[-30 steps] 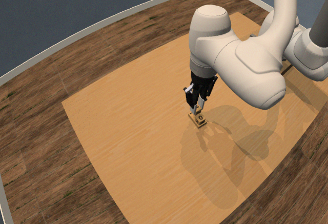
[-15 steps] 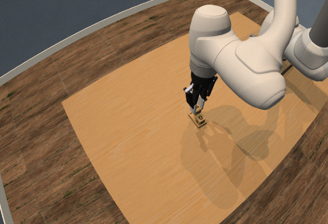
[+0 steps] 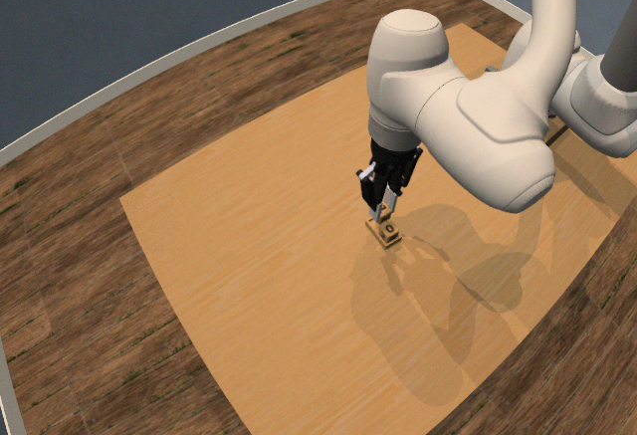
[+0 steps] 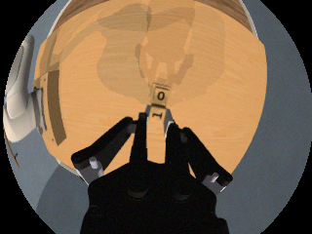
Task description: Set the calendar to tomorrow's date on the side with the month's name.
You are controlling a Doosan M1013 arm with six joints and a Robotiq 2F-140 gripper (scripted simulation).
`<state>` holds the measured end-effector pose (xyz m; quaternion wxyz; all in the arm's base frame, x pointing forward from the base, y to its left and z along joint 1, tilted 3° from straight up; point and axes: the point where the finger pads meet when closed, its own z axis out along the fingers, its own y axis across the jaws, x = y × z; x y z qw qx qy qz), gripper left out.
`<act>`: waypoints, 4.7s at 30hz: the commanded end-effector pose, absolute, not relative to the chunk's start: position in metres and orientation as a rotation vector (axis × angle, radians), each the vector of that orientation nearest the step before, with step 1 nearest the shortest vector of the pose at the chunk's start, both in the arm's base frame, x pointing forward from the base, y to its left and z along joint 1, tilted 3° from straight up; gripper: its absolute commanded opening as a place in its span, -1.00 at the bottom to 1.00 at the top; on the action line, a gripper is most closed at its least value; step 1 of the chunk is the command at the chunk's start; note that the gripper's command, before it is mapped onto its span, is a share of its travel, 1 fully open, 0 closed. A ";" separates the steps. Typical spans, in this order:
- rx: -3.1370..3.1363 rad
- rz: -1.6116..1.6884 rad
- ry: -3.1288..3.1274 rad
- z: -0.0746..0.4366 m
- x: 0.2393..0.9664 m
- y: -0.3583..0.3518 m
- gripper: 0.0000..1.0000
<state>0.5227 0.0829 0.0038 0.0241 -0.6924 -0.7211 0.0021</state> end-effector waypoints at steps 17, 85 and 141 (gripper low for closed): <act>-2.143 0.002 -2.226 0.003 0.521 0.087 -0.68; -2.143 0.002 -2.226 -0.016 0.520 0.087 -0.68; -2.143 0.002 -2.227 -0.016 0.519 0.087 -0.68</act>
